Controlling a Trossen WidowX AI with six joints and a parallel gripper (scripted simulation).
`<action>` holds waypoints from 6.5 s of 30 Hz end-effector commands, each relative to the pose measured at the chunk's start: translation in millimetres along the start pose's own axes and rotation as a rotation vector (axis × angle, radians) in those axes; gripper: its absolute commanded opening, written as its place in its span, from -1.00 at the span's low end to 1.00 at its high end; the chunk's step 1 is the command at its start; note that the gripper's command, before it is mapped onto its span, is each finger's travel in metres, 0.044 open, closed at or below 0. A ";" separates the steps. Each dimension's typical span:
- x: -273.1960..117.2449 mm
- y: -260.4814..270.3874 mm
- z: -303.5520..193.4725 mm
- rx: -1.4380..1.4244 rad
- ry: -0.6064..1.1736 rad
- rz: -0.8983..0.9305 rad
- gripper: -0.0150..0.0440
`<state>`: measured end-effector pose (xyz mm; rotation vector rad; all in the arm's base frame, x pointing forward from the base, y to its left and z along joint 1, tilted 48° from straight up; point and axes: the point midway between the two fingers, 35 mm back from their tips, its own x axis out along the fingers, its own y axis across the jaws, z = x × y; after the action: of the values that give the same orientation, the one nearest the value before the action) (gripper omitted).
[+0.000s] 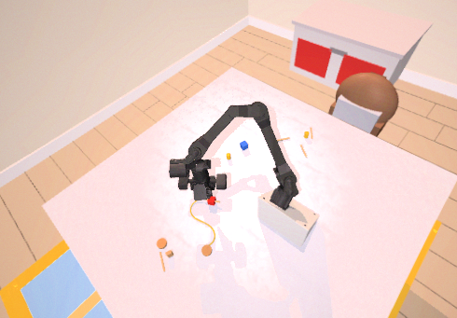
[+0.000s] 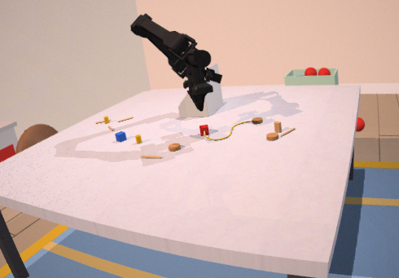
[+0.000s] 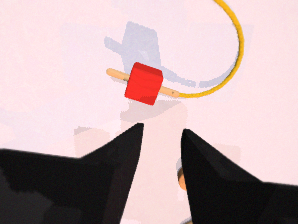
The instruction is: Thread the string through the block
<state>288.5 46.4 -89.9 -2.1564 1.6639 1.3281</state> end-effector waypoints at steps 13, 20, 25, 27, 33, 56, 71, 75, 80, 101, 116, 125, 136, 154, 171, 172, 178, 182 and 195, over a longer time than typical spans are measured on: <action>2.4 35.4 11.3 1.551 0.008 0.045 -0.08; 2.5 39.7 12.2 1.828 0.017 0.049 -0.08; 2.5 39.7 12.2 1.828 0.017 0.049 -0.08; 2.5 39.7 12.2 1.828 0.017 0.049 -0.08; 2.5 39.7 12.2 1.828 0.017 0.049 -0.08; 36.4 38.0 12.6 1.827 0.013 0.049 -0.08; 61.4 39.8 13.0 1.827 0.016 0.048 -0.08; 67.9 40.7 13.1 1.827 0.017 0.048 -0.08; 76.0 42.1 13.3 1.828 0.019 0.048 -0.08; 83.1 43.6 13.5 1.828 0.021 0.048 -0.08; 83.1 43.6 13.5 1.828 0.021 0.048 -0.08; 83.1 43.6 13.5 1.828 0.021 0.048 -0.08; 83.1 43.6 13.5 1.828 0.021 0.048 -0.08; 83.1 43.6 13.5 1.828 0.021 0.048 -0.08; 83.1 43.6 13.5 1.828 0.021 0.048 -0.08; 83.1 43.6 13.5 1.828 0.021 0.048 -0.08; 69.6 33.7 13.1 1.827 -0.013 0.013 -0.13; 69.6 33.7 13.1 1.827 -0.013 0.013 -0.22; 69.6 33.7 13.1 1.827 -0.013 0.013 -0.49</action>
<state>254.9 -7.6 -131.8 -0.8950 1.5845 -0.3693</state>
